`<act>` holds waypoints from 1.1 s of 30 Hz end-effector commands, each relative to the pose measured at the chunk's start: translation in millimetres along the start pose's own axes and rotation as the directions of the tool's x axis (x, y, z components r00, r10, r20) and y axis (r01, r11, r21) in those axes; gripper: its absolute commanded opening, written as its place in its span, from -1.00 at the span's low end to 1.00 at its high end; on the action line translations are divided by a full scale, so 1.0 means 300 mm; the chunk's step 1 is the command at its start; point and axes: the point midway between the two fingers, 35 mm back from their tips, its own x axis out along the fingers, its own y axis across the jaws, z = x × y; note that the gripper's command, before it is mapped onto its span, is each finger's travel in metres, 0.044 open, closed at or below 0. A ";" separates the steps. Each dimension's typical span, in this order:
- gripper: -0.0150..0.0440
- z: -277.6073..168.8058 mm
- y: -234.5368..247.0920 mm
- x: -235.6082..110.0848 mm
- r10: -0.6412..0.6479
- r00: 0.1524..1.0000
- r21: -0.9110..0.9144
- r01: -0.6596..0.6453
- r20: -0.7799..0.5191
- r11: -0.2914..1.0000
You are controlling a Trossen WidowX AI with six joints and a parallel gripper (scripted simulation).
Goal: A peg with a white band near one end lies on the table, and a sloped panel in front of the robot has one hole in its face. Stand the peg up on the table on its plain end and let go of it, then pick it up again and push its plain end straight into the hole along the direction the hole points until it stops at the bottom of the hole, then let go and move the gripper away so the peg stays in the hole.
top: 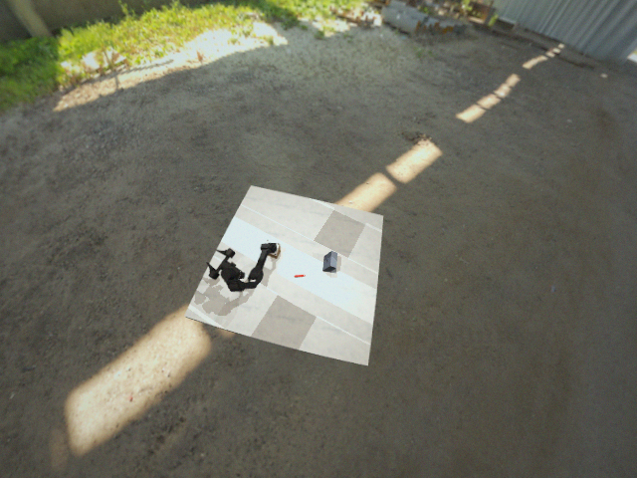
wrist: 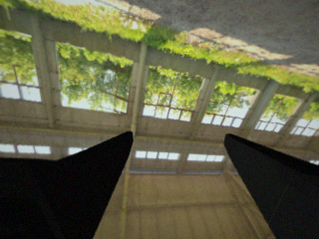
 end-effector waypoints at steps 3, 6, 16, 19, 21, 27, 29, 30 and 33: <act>1.00 -0.006 0.014 0.005 0.016 1.000 0.018 -0.016 -0.004 1.000; 1.00 -0.022 0.057 0.017 0.063 0.998 0.074 -0.062 -0.015 0.995; 1.00 -0.070 0.242 0.036 0.277 0.959 0.291 -0.248 -0.060 0.924; 1.00 -0.086 0.304 0.039 0.336 0.940 0.366 -0.291 -0.064 0.884; 1.00 -0.096 0.347 0.038 0.376 0.925 0.416 -0.317 -0.065 0.852; 1.00 -0.119 0.478 0.024 0.493 0.868 0.564 -0.377 -0.062 0.735; 1.00 -0.125 0.522 0.016 0.530 0.846 0.610 -0.389 -0.059 0.690; 1.00 -0.127 0.543 0.011 0.548 0.835 0.633 -0.394 -0.056 0.666; 1.00 -0.133 0.591 -0.001 0.586 0.808 0.690 -0.393 -0.056 0.608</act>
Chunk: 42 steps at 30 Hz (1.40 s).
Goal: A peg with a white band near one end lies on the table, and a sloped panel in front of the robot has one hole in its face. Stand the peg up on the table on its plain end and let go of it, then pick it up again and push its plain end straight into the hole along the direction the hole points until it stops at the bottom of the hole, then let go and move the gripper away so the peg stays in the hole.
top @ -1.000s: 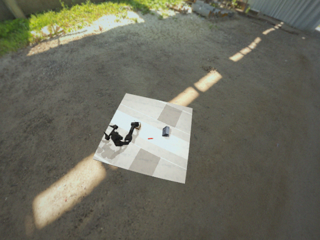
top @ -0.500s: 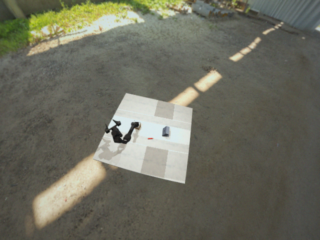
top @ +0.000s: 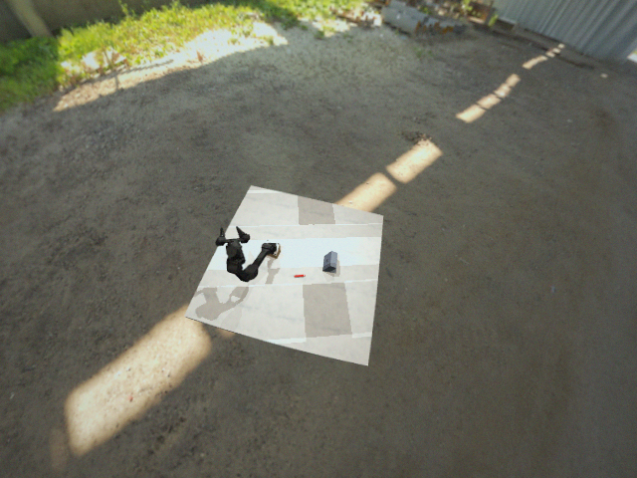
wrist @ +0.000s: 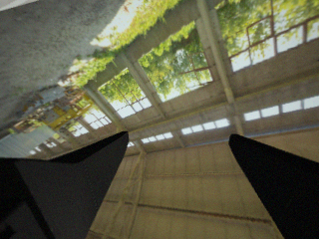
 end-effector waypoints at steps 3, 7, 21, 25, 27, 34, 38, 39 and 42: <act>1.00 -0.059 0.063 0.029 0.069 0.996 0.136 -0.061 -0.052 0.989; 1.00 -0.083 0.090 0.039 0.097 0.993 0.192 -0.082 -0.073 0.978; 1.00 -0.245 0.314 0.063 0.330 0.925 0.525 -0.190 -0.188 0.830; 1.00 -0.286 0.390 0.058 0.402 0.892 0.621 -0.197 -0.208 0.759; 1.00 -0.305 0.428 0.054 0.437 0.873 0.666 -0.196 -0.216 0.720; 1.00 -0.364 0.572 0.030 0.560 0.796 0.807 -0.166 -0.229 0.567; 1.00 -0.390 0.656 0.008 0.625 0.747 0.871 -0.132 -0.227 0.473; 1.00 -0.395 0.677 0.002 0.641 0.734 0.885 -0.121 -0.225 0.449; 1.00 -0.410 0.740 -0.019 0.687 0.694 0.922 -0.084 -0.217 0.377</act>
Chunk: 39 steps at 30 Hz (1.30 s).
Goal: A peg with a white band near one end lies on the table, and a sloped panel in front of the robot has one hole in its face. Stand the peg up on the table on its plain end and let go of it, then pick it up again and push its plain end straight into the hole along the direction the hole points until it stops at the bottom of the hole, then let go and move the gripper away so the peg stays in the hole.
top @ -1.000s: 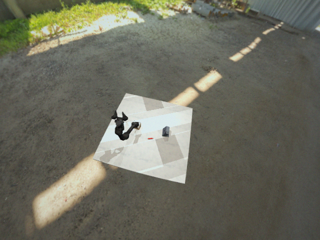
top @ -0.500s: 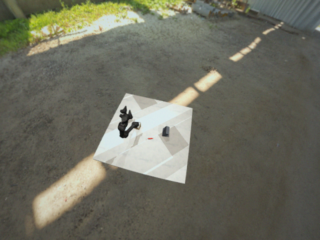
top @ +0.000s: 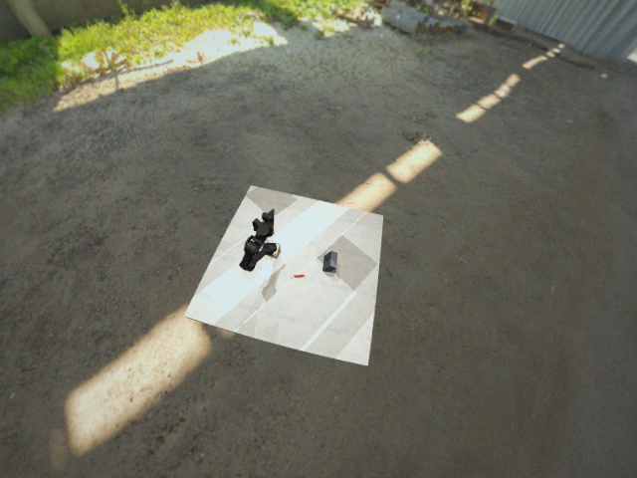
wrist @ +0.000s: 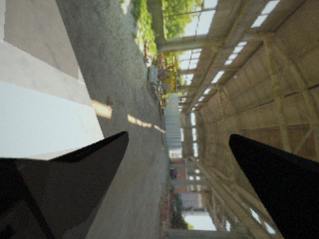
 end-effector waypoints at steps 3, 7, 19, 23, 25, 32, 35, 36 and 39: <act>1.00 -0.107 0.038 0.053 0.063 0.994 0.155 -0.048 -0.093 0.987; 1.00 -0.186 0.071 0.083 0.112 0.981 0.268 -0.067 -0.157 0.961; 1.00 -0.416 0.204 0.142 0.279 0.907 0.578 -0.048 -0.317 0.815; 1.00 -0.488 0.259 0.151 0.339 0.870 0.664 -0.018 -0.357 0.747; 1.00 -0.522 0.288 0.154 0.369 0.850 0.703 0.001 -0.375 0.711; 1.00 -0.636 0.401 0.154 0.478 0.771 0.813 0.088 -0.422 0.575; 1.00 -0.680 0.452 0.150 0.524 0.733 0.847 0.133 -0.434 0.515; 1.00 -0.695 0.470 0.148 0.539 0.720 0.856 0.150 -0.437 0.495; 1.00 -0.735 0.526 0.140 0.585 0.678 0.878 0.201 -0.444 0.434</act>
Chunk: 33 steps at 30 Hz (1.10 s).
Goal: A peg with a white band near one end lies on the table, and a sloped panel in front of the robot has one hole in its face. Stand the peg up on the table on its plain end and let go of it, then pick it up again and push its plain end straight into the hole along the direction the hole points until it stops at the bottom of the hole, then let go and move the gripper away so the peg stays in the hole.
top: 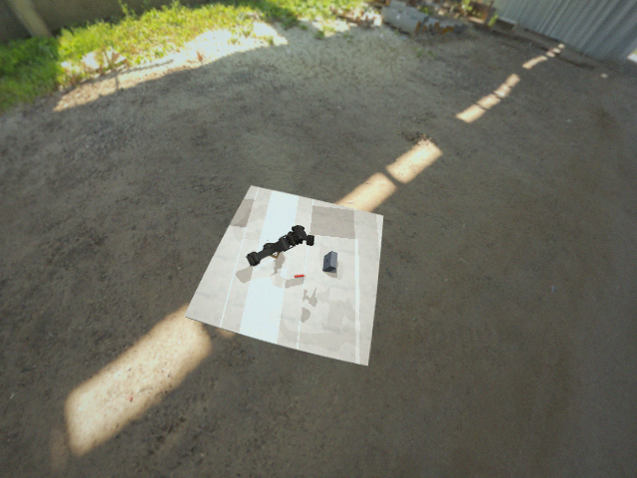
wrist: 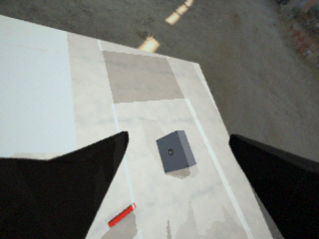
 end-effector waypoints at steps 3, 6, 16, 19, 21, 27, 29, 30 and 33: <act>1.00 -0.100 -0.010 0.079 0.025 0.993 0.148 -0.008 -0.113 0.989; 1.00 -0.157 -0.012 0.117 0.042 0.984 0.226 -0.002 -0.172 0.974; 1.00 -0.331 0.006 0.222 0.117 0.942 0.421 0.029 -0.316 0.907; 1.00 -0.390 0.017 0.249 0.141 0.919 0.483 0.059 -0.368 0.873; 1.00 -0.430 0.026 0.266 0.160 0.901 0.523 0.084 -0.403 0.848; 1.00 -0.551 0.063 0.312 0.219 0.838 0.622 0.171 -0.499 0.764; 1.00 -0.593 0.079 0.325 0.241 0.813 0.648 0.205 -0.530 0.733; 1.00 -0.613 0.088 0.331 0.252 0.800 0.660 0.223 -0.544 0.718; 1.00 -0.673 0.116 0.347 0.286 0.759 0.687 0.278 -0.585 0.671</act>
